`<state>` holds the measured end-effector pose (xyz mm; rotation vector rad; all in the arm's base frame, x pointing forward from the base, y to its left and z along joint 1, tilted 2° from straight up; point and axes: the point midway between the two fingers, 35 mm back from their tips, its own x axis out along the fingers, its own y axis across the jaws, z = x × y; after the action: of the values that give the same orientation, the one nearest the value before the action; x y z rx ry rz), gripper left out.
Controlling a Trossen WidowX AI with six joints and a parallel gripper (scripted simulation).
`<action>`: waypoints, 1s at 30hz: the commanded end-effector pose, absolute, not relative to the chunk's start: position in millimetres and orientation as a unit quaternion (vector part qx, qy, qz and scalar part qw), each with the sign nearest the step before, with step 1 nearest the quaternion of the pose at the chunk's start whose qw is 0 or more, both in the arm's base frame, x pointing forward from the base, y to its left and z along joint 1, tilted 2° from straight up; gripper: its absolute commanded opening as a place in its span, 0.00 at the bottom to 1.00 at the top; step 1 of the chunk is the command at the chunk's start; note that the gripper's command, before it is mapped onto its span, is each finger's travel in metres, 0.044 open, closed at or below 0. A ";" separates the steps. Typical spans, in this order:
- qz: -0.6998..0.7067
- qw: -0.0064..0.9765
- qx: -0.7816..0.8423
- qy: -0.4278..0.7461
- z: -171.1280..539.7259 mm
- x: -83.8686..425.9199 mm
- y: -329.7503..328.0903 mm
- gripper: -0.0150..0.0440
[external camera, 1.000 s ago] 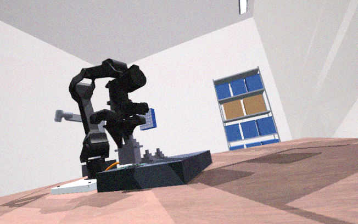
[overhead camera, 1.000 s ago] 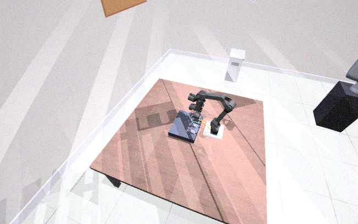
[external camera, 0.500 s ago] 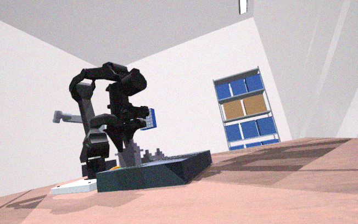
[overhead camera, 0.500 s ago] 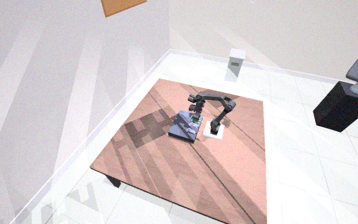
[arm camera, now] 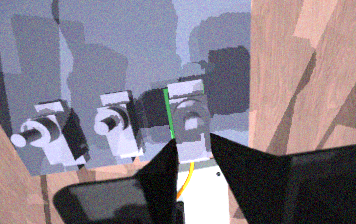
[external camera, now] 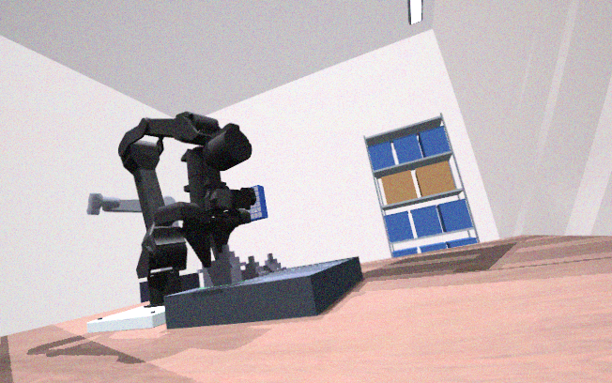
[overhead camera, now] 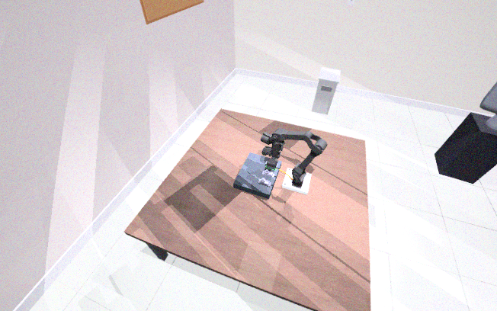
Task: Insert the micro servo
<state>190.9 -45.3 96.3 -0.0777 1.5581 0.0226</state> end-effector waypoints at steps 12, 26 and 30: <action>0.010 0.711 -0.036 0.702 83.6 191.1 -46.0 0.25; 0.010 0.711 -0.036 0.702 72.3 191.2 -46.4 0.25; 0.010 0.711 -0.036 0.702 69.1 191.3 -46.5 0.25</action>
<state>191.1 -46.3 72.2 -0.0760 1.5589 0.0193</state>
